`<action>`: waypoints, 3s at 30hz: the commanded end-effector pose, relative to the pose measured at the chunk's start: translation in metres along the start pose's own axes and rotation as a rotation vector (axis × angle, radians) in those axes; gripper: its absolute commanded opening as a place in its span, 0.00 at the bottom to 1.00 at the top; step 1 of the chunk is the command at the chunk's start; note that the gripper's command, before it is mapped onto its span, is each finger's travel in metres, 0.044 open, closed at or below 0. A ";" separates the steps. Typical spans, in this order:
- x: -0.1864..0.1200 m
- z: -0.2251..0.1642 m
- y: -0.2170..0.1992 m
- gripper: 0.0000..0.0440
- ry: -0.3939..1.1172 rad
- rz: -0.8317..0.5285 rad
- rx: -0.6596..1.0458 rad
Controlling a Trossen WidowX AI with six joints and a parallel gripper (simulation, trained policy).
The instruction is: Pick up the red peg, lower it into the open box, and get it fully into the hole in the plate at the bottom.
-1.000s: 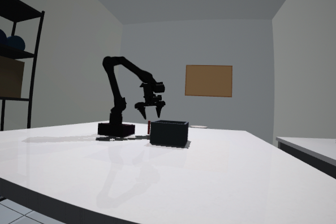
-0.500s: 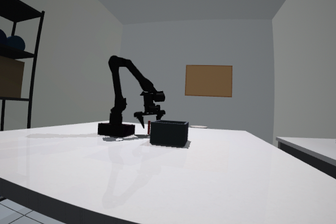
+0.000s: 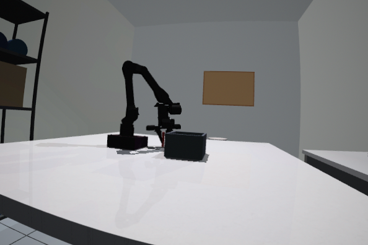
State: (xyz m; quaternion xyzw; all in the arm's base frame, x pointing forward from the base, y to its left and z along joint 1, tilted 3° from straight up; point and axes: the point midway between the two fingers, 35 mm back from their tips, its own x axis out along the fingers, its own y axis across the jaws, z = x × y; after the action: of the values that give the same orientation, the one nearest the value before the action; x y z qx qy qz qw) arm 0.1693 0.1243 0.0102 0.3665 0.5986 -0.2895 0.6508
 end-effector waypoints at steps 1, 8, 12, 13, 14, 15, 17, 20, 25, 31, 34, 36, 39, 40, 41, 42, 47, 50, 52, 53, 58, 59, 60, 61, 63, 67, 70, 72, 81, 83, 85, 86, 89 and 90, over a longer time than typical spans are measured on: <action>0.000 -0.001 0.002 0.02 0.033 -0.014 0.003; -0.016 0.013 0.016 0.00 -0.026 0.031 -0.036; -0.029 0.022 0.023 0.00 -0.067 0.050 -0.065; -0.033 0.025 0.024 0.00 -0.077 0.055 -0.072; -0.036 0.027 0.026 0.00 -0.088 0.059 -0.079; -0.040 0.030 0.028 0.00 -0.098 0.064 -0.085; -0.048 0.036 0.033 0.00 -0.118 0.074 -0.095; -0.060 0.045 0.039 0.00 -0.147 0.087 -0.104; -0.080 0.061 0.049 0.00 -0.191 0.101 -0.109; -0.099 0.086 0.057 0.00 -0.239 0.108 -0.098; -0.104 0.100 0.058 0.00 -0.256 0.104 -0.084; -0.106 0.110 0.059 0.00 -0.265 0.100 -0.071; -0.107 0.123 0.058 0.00 -0.276 0.094 -0.051; -0.108 0.127 0.058 0.00 -0.279 0.092 -0.044; -0.108 0.132 0.058 0.00 -0.282 0.090 -0.038; -0.108 0.136 0.058 0.00 -0.286 0.089 -0.031; -0.107 0.156 0.056 0.00 -0.299 0.082 0.002; -0.105 0.167 0.055 0.00 -0.305 0.078 0.021; -0.103 0.175 0.054 0.00 -0.307 0.075 0.033; -0.102 0.178 0.054 0.00 -0.308 0.074 0.040; -0.096 0.194 0.052 0.00 -0.305 0.070 0.068; -0.094 0.197 0.052 0.00 -0.304 0.068 0.073; -0.093 0.200 0.052 0.01 -0.302 0.067 0.078; -0.091 0.202 0.051 0.01 -0.300 0.066 0.083; -0.088 0.207 0.051 0.01 -0.294 0.064 0.091; -0.081 0.215 0.050 0.02 -0.277 0.056 0.103; -0.074 0.219 0.050 0.03 -0.262 0.048 0.109; -0.068 0.221 0.049 0.03 -0.252 0.042 0.112; -0.042 0.228 0.047 0.24 -0.217 -0.006 0.091; -0.039 0.230 0.046 0.34 -0.211 -0.019 0.080; -0.036 0.231 0.044 0.36 -0.202 -0.038 0.070; -0.036 0.232 0.044 0.36 -0.201 -0.043 0.069; -0.037 0.242 0.049 0.47 -0.212 -0.039 0.063; -0.037 0.245 0.051 0.53 -0.215 -0.037 0.060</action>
State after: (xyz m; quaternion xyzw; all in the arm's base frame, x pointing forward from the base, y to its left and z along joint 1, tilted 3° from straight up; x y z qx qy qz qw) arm 0.3360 -0.0457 0.0552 0.3467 0.5246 -0.3598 0.6894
